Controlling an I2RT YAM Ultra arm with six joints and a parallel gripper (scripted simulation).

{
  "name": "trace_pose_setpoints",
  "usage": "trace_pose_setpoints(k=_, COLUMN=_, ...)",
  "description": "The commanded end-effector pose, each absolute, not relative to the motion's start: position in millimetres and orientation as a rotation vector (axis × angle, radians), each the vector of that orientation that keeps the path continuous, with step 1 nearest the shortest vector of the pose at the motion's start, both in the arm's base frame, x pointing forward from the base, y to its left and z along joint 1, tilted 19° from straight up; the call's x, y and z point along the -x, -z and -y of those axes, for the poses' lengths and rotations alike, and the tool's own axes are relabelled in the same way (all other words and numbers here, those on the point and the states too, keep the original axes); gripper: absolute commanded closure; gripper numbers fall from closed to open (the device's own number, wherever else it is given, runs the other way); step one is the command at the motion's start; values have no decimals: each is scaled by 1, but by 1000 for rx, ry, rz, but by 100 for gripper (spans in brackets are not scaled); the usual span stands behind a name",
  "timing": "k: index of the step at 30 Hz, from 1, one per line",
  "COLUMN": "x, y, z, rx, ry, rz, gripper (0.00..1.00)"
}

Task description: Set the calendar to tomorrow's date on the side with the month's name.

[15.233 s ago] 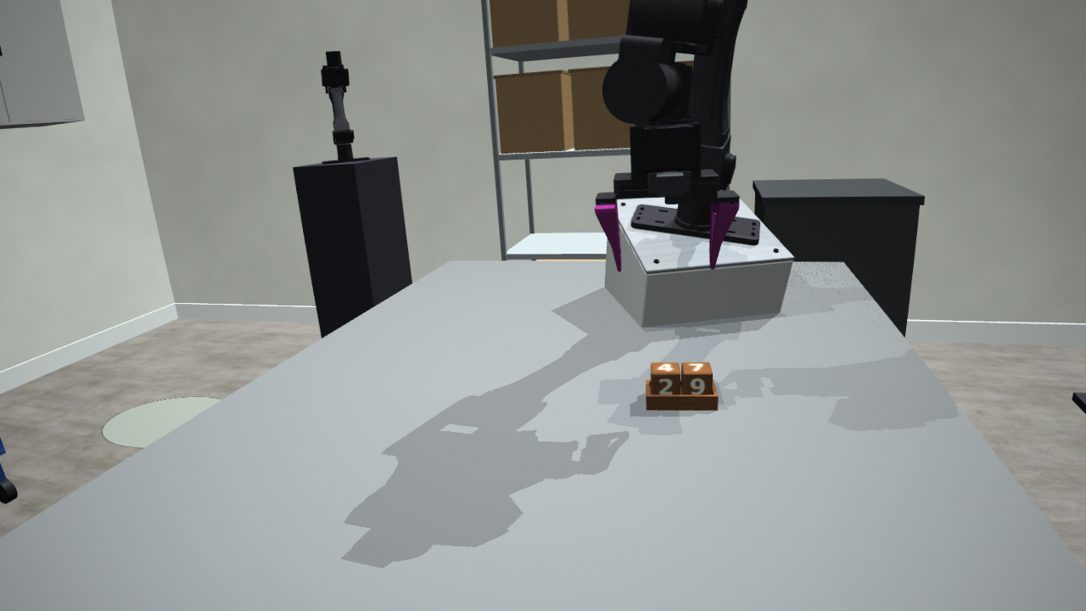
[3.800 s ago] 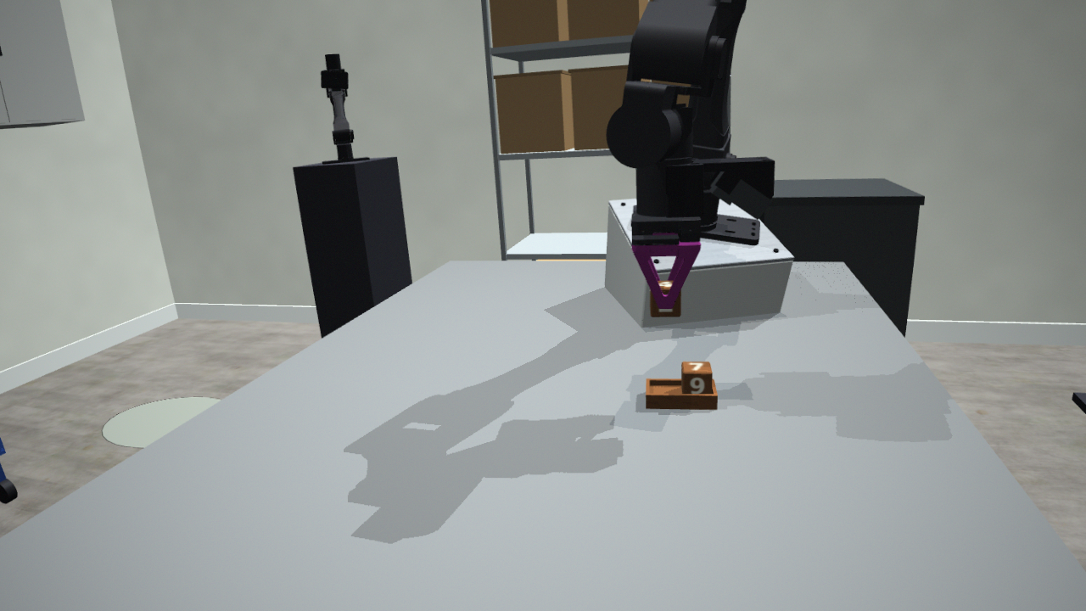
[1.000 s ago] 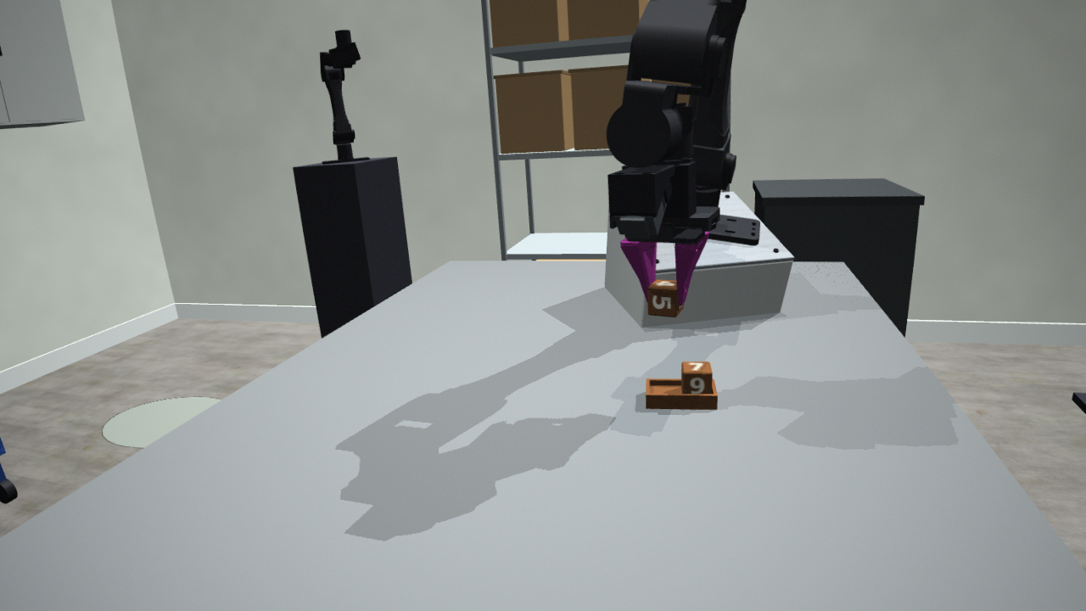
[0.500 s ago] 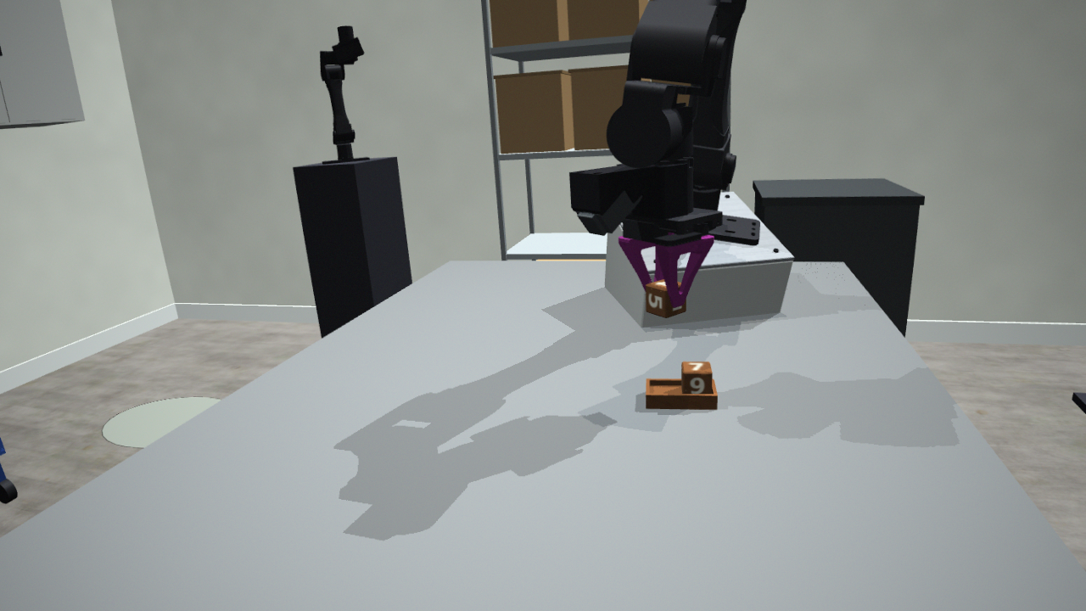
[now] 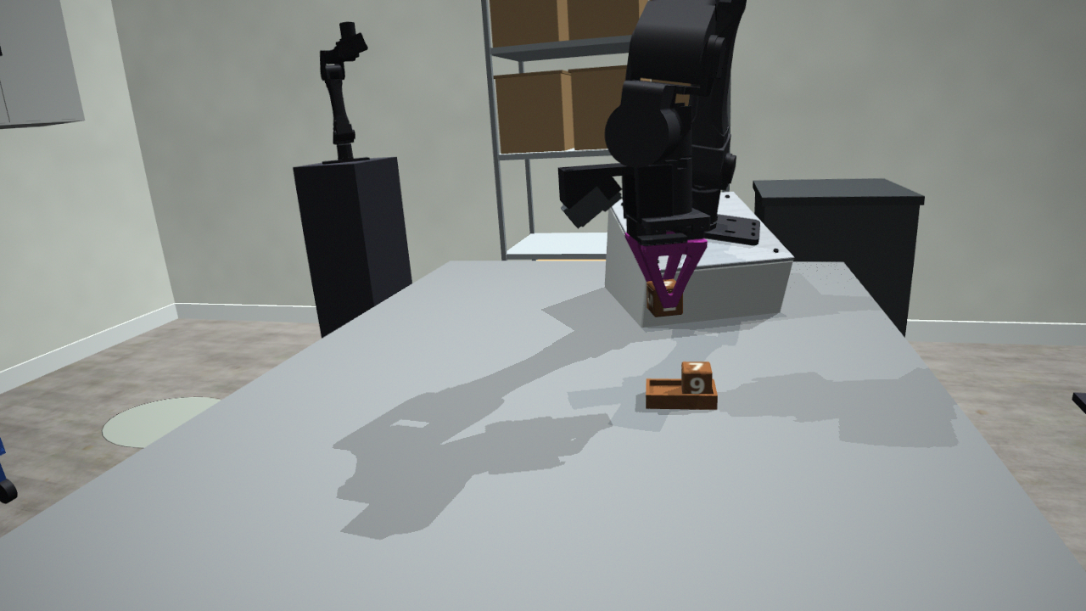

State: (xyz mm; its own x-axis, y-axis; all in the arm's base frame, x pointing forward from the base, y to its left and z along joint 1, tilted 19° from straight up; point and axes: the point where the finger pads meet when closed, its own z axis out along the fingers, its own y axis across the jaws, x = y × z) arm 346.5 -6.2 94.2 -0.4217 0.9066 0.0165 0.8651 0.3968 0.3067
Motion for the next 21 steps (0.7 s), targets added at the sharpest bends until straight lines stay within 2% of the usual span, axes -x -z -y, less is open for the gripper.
trace_pose_setpoints(k=1, x=-349, y=-102, z=8, rx=-1728, ry=-434, rz=-2391, gripper=73)
trace_pose_setpoints(k=8, x=-349, y=-102, z=8, rx=-1889, ry=-451, rz=-2288, gripper=73)
trace_pose_setpoints(k=21, x=-349, y=-102, z=8, rx=-1904, ry=-452, rz=-2278, gripper=73)
